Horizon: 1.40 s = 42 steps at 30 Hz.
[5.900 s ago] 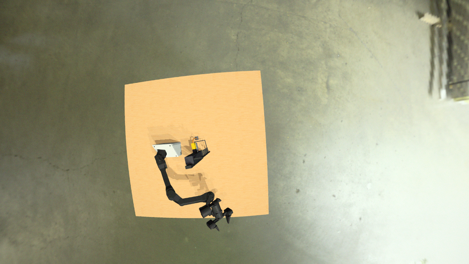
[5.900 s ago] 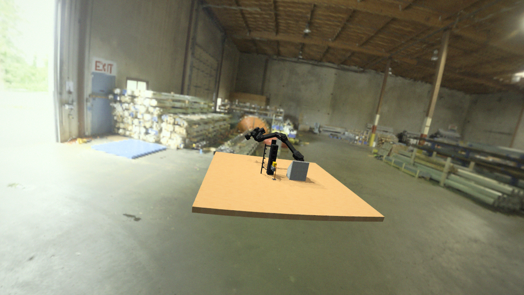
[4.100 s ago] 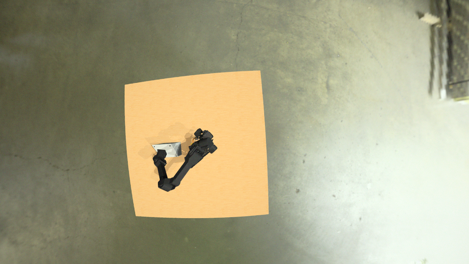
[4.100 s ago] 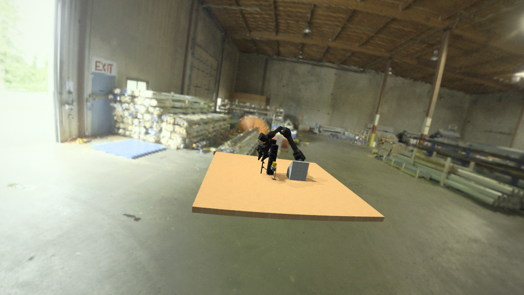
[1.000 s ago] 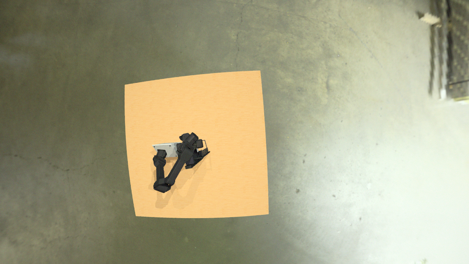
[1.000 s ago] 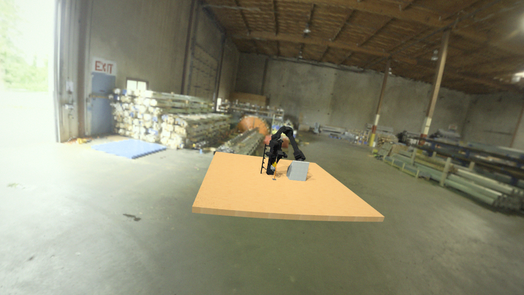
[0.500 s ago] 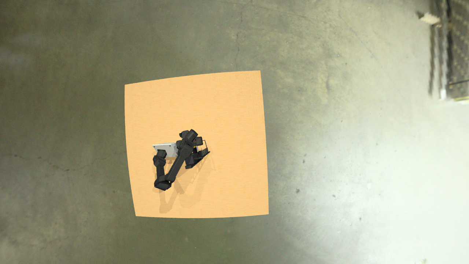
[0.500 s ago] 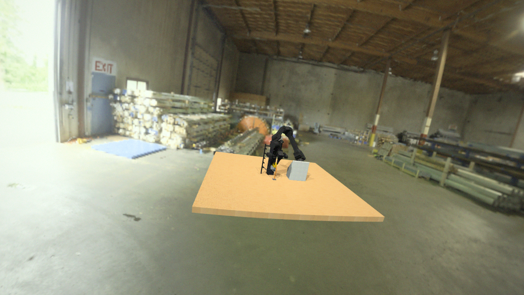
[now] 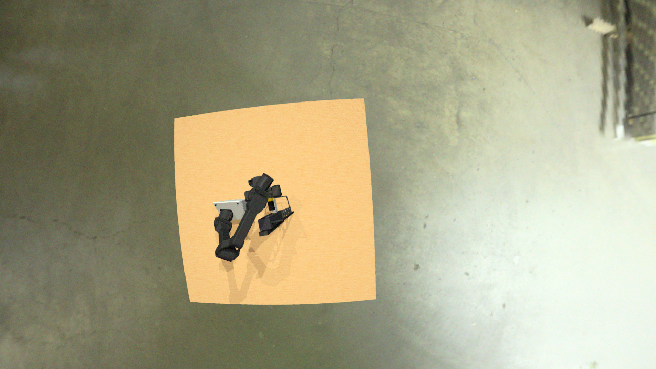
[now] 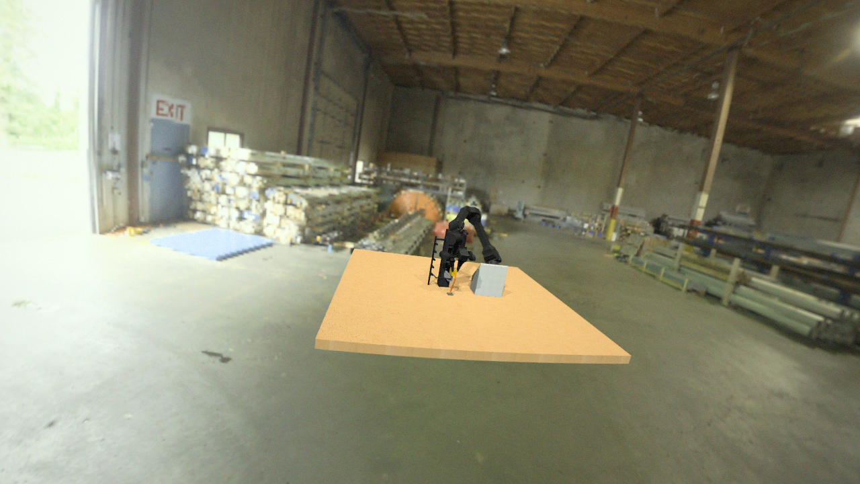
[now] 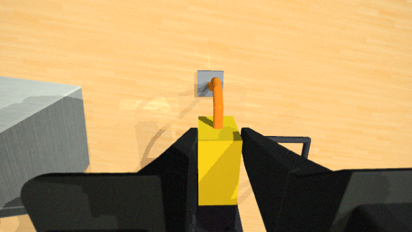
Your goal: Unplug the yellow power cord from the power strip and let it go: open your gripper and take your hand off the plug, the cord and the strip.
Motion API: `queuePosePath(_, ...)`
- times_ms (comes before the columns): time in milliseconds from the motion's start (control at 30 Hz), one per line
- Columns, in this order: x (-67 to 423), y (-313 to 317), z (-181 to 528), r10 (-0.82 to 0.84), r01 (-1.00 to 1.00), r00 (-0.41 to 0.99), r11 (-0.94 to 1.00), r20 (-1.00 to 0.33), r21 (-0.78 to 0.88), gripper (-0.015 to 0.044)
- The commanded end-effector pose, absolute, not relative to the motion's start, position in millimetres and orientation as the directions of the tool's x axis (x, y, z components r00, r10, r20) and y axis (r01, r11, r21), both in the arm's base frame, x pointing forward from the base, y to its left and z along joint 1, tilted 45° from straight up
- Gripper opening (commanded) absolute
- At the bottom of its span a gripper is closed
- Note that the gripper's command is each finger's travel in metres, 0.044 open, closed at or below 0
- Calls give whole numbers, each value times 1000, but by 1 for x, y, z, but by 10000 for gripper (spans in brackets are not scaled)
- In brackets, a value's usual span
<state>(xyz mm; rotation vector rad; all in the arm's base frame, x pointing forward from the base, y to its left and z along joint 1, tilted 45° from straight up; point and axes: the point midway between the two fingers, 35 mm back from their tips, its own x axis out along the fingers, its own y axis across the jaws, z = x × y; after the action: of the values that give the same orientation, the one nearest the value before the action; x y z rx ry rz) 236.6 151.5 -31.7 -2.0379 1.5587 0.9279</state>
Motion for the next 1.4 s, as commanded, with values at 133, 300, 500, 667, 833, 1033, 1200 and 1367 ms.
queuePosePath(133, 238, 150, -30, -677, -955, 156, -289, -719, 65, 236)
queuePosePath(300, 238, 150, -30, -677, -955, 156, -289, -719, 65, 368)
queuePosePath(500, 227, 185, -52, -674, -955, 156, -290, -722, 65, 440)
queuePosePath(667, 220, 200, -63, -674, -955, 156, -290, -722, 64, 440)
queuePosePath(833, 220, 200, -63, -674, -955, 156, -290, -722, 64, 440)
queuePosePath(1033, 220, 200, -63, -674, -955, 156, -290, -722, 64, 440)
queuePosePath(1200, 220, 200, -63, -674, -955, 156, -290, -722, 64, 440)
queuePosePath(1367, 220, 200, -63, -674, -955, 156, -290, -722, 64, 440)
